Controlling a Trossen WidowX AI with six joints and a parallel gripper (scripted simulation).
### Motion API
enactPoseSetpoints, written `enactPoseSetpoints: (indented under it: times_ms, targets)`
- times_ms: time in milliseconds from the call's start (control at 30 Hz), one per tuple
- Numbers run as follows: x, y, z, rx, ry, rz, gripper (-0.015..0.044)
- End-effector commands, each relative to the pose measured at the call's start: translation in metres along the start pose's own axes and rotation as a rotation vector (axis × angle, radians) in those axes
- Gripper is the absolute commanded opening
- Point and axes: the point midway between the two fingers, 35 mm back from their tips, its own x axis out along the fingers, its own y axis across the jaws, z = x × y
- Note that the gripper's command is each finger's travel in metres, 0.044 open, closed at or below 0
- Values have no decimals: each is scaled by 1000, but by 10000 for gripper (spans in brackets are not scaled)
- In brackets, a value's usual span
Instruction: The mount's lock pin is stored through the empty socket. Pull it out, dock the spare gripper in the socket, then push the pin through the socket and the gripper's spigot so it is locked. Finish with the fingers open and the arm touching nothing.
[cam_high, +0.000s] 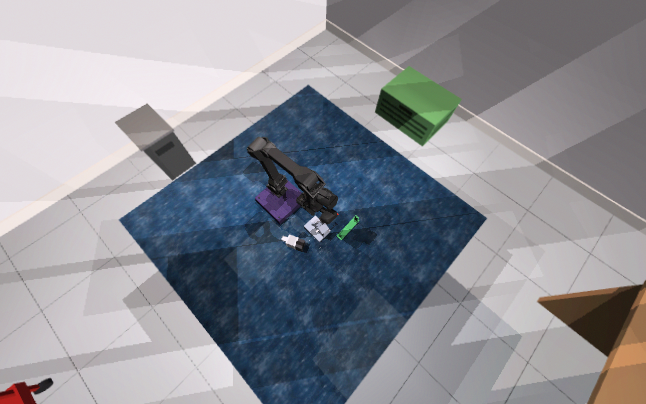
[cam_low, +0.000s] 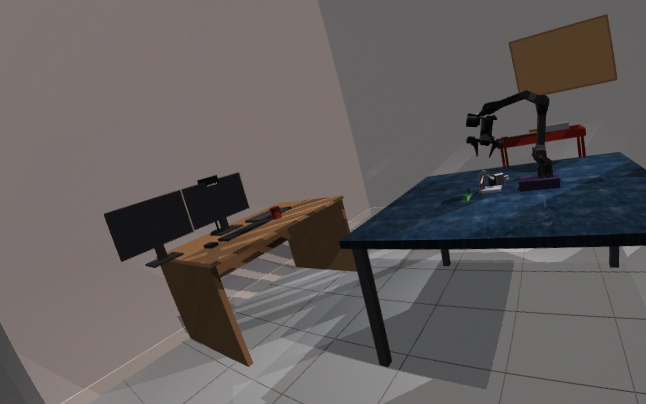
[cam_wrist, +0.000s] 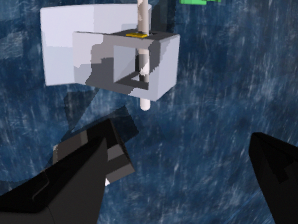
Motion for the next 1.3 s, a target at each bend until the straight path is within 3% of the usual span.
enactPoseSetpoints:
  times_ms: [0,100,367,667,1267]
  targets:
    - [4,-16,56,25,-80,181,300]
    - [5,-20,85,41,-96,270,300]
    - [6,-20,87,42,-97,276,300]
    - [70,-2,94,42,-97,276,300]
    - [93,2,98,42,-97,276,300]
